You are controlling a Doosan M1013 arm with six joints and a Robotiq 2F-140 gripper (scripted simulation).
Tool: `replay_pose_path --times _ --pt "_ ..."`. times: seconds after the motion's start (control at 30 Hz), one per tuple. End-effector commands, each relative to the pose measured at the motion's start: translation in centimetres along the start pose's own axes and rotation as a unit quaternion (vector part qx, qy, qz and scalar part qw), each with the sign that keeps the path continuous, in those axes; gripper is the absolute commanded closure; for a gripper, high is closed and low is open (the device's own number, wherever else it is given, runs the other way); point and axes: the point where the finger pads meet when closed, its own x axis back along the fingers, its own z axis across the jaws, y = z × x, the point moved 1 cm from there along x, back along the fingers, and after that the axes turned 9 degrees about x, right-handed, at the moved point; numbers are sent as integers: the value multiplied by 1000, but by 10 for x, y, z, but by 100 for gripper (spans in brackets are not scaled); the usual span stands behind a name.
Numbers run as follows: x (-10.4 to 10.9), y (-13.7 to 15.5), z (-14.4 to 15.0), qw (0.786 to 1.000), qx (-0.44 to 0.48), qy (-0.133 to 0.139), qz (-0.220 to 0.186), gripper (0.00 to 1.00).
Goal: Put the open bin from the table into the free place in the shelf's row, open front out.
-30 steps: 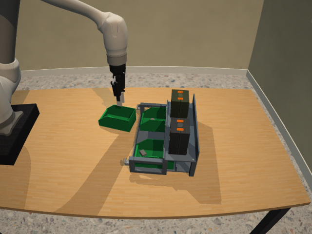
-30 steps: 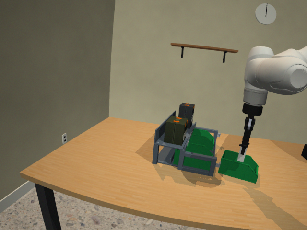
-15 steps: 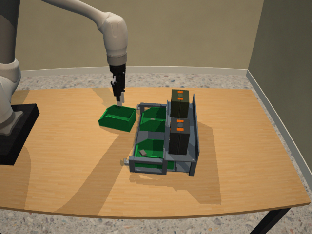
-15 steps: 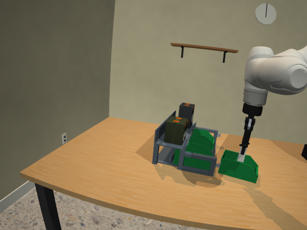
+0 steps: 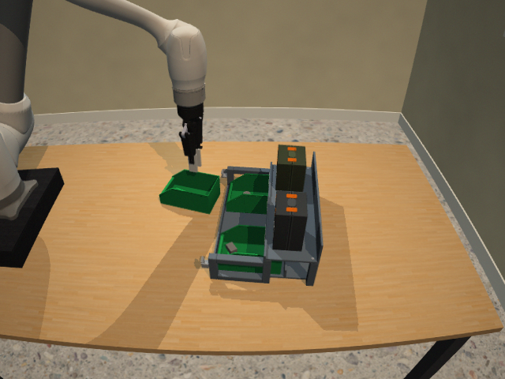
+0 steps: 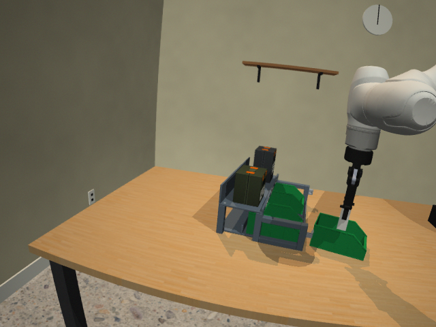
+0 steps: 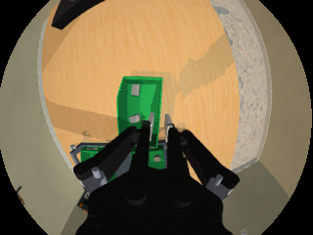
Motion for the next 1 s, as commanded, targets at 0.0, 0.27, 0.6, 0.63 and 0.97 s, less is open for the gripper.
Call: replay_pose_path --times 0.0,0.27,0.6,0.63,0.97 --pt "-2 -2 2 1000 -1 0 0 85" --pt "-6 -2 2 1000 -1 0 0 85" --pt "-15 -2 2 1000 -1 0 0 85" --pt "-16 -2 2 1000 -1 0 0 85" --pt "-30 -2 2 1000 -1 0 0 85"
